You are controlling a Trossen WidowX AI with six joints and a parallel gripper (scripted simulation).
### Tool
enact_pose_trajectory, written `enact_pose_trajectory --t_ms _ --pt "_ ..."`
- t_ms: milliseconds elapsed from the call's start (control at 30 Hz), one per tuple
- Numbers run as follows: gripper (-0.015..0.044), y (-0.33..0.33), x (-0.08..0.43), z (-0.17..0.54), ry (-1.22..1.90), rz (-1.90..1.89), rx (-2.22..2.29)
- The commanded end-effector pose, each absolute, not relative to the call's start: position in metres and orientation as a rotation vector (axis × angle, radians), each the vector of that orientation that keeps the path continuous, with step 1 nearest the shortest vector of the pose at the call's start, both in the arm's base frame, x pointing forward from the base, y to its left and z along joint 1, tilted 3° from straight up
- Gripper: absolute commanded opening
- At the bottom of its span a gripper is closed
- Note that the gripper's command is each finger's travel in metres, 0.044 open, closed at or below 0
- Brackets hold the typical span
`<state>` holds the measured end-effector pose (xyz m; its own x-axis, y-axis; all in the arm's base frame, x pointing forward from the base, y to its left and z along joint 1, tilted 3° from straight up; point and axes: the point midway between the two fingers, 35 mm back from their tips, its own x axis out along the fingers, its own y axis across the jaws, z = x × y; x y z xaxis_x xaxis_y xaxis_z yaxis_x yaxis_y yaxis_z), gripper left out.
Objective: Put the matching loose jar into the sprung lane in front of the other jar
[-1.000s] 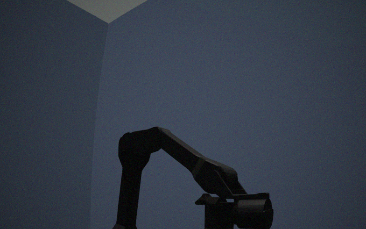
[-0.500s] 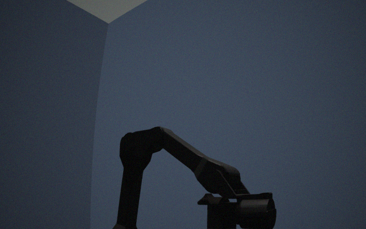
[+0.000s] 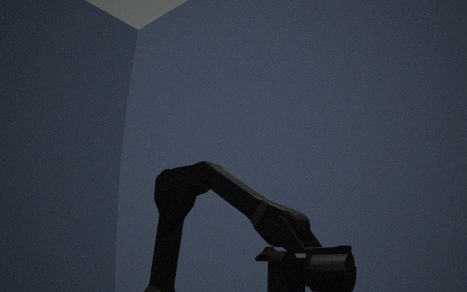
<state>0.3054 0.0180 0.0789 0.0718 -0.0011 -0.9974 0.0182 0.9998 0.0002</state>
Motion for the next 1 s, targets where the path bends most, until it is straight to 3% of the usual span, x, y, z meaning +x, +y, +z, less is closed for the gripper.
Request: enact_pose_trajectory --t_ms 0,967 --pt "0.0000 0.019 0.313 0.081 1.480 -0.006 0.014" --pt "0.0000 0.019 0.324 0.084 1.479 -0.007 0.014"
